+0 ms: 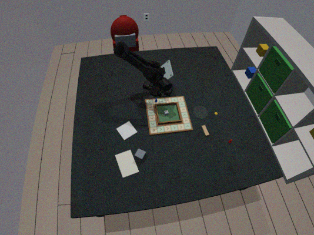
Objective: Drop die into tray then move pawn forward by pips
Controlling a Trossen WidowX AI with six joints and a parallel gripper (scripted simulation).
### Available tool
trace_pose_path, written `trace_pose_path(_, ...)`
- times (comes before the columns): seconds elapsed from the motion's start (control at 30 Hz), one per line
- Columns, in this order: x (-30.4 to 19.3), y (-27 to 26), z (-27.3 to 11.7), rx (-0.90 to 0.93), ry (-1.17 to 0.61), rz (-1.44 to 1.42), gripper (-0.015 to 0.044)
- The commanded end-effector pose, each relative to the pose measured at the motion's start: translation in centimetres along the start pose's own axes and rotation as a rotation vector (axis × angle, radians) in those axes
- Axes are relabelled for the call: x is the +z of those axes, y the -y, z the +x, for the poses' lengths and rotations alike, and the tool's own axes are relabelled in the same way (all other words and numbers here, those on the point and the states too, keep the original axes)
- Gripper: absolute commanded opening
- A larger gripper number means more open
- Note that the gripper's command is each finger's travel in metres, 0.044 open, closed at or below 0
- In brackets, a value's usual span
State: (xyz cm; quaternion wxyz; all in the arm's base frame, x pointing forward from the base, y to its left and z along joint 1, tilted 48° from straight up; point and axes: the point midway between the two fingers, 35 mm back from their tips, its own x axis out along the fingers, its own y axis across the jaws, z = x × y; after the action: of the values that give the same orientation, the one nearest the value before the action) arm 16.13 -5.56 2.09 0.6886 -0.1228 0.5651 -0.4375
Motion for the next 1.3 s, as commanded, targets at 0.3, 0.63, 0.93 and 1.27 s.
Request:
trace_pose_path(0.3, -0.2, 0.6, 0.5, 0.004, 0.013, 0.116, 0.0200)
trace_pose_path(0.63, -0.2, 0.5, 2.4, 0.006, 0.011, 0.117, 0.0200)
trace_pose_path(0.93, -0.2, 0.5, 3.8, 0.008, 0.010, 0.116, 0.0200)
trace_pose_path(1.27, -0.1, 0.6, 5.4, 0.004, 0.013, 0.116, 0.0200)
